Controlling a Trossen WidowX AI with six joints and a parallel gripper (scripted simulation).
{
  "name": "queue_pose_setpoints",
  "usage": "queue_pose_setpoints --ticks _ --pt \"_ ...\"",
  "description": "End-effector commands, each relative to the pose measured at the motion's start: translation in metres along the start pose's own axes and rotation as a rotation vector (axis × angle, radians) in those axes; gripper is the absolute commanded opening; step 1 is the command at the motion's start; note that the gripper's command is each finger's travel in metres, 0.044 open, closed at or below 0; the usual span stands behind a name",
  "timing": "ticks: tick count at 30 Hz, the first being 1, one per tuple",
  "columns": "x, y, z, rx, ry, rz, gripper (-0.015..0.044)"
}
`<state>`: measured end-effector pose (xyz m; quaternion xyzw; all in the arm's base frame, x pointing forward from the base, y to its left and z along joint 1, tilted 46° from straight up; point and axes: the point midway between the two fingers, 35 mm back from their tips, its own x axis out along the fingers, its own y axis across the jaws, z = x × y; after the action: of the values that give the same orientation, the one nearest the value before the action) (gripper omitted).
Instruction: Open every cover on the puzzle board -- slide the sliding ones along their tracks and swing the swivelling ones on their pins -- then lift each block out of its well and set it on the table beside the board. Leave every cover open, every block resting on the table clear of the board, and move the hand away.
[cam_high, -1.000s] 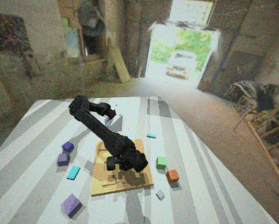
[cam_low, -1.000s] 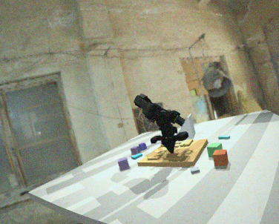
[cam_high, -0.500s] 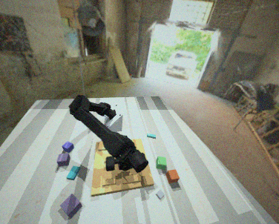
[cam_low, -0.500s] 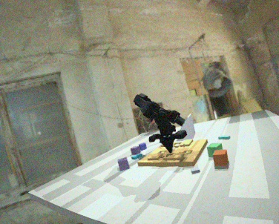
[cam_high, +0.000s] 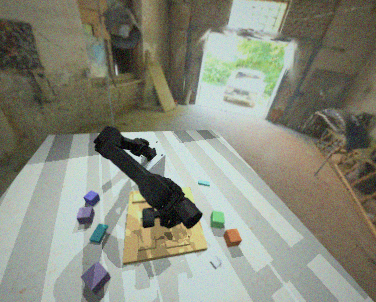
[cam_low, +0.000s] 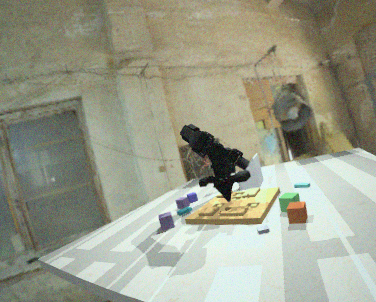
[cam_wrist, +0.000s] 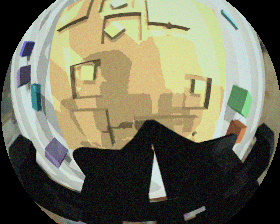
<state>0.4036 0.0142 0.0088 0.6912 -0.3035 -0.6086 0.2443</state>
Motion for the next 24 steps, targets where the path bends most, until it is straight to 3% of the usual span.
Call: queue_pose_setpoints --ticks 1,12,24 --pt "-0.005 0.001 0.000 0.007 -0.004 -0.004 0.0000" --pt "-0.015 0.000 0.001 0.014 0.000 0.000 0.0000" --pt "-0.029 0.009 0.057 0.946 -0.007 -0.004 0.0000"
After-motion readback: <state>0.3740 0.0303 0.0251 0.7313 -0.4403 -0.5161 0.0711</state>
